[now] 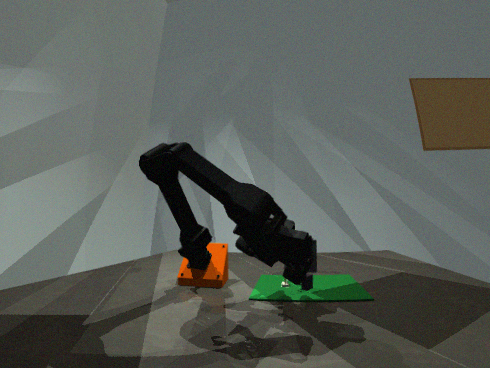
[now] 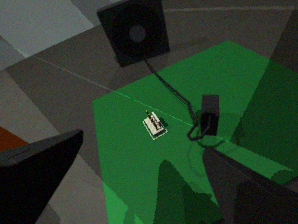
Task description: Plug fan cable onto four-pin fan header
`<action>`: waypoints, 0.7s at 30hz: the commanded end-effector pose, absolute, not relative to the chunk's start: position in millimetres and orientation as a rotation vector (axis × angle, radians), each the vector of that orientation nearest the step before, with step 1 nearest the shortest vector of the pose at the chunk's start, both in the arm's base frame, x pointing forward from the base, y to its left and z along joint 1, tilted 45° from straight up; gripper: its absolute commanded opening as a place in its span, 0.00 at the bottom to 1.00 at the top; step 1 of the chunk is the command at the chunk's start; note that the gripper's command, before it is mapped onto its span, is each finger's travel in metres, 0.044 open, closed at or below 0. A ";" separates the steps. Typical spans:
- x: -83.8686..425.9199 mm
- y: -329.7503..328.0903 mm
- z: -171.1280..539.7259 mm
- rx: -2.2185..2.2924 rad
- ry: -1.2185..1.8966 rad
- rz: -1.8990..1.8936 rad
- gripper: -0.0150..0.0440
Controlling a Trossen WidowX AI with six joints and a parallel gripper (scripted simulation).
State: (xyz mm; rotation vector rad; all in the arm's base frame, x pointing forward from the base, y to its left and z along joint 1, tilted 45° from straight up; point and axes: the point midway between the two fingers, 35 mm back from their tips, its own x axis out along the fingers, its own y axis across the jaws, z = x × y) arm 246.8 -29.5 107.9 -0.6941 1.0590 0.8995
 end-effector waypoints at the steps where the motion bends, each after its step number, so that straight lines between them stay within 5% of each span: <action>1: 245.7 -27.2 106.3 -0.694 1.152 0.877 1.00; 21: 242.5 -19.3 108.2 -0.801 1.521 0.665 1.00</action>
